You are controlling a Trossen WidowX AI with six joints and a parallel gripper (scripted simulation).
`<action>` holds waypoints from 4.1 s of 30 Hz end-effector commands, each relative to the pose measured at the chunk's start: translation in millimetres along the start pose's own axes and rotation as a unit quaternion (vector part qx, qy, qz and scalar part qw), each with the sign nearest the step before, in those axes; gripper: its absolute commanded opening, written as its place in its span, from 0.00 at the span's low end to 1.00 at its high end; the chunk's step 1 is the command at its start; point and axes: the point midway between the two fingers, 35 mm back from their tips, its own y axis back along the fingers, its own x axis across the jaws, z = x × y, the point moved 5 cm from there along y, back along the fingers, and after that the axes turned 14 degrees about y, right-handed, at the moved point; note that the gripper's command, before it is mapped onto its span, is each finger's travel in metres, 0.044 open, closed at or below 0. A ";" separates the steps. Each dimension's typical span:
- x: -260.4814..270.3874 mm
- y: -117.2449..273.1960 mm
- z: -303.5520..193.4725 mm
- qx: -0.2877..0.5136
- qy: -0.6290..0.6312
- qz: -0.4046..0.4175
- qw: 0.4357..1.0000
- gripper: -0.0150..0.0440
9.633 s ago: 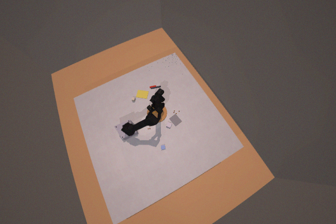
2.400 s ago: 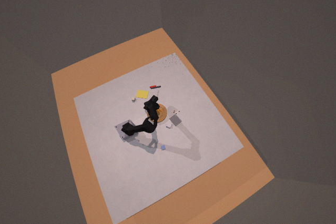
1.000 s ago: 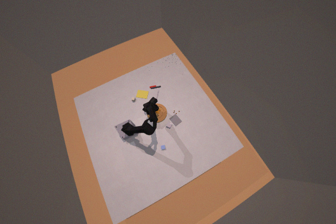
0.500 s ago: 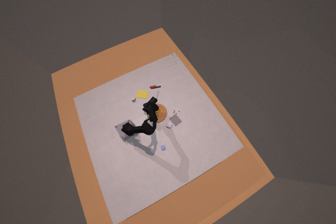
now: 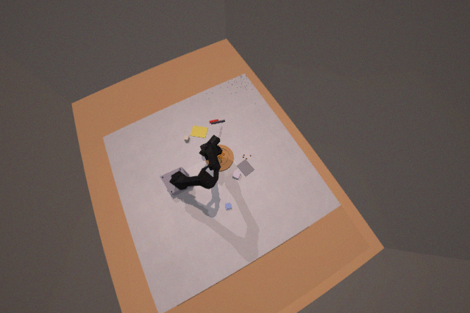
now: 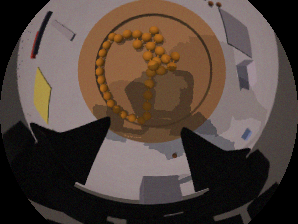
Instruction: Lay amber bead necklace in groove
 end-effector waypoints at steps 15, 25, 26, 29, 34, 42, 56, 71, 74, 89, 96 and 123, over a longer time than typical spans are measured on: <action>-0.6 17.4 11.0 0.000 -0.080 0.002 0.997 0.46; -0.2 16.5 12.5 -0.003 -0.080 0.003 0.997 0.46; -0.2 14.9 12.5 -0.003 -0.080 0.003 0.997 0.46; -0.3 10.1 12.3 -0.003 -0.080 0.003 0.997 0.46; -0.4 2.1 11.8 -0.002 -0.080 0.002 0.997 0.46; -0.8 -8.0 10.8 0.000 -0.080 0.001 0.997 0.46; -0.3 -5.9 12.5 -0.001 -0.083 0.004 0.997 0.25; -0.3 -5.9 12.5 -0.001 -0.083 0.004 0.997 0.25; -0.3 -5.9 12.5 -0.001 -0.083 0.004 0.997 0.25; -0.3 -5.9 12.5 -0.001 -0.083 0.004 0.997 0.25; -0.7 -0.6 10.9 0.000 -0.080 0.002 0.997 0.25; -3.9 -5.1 0.3 -0.003 -0.083 0.003 0.997 0.30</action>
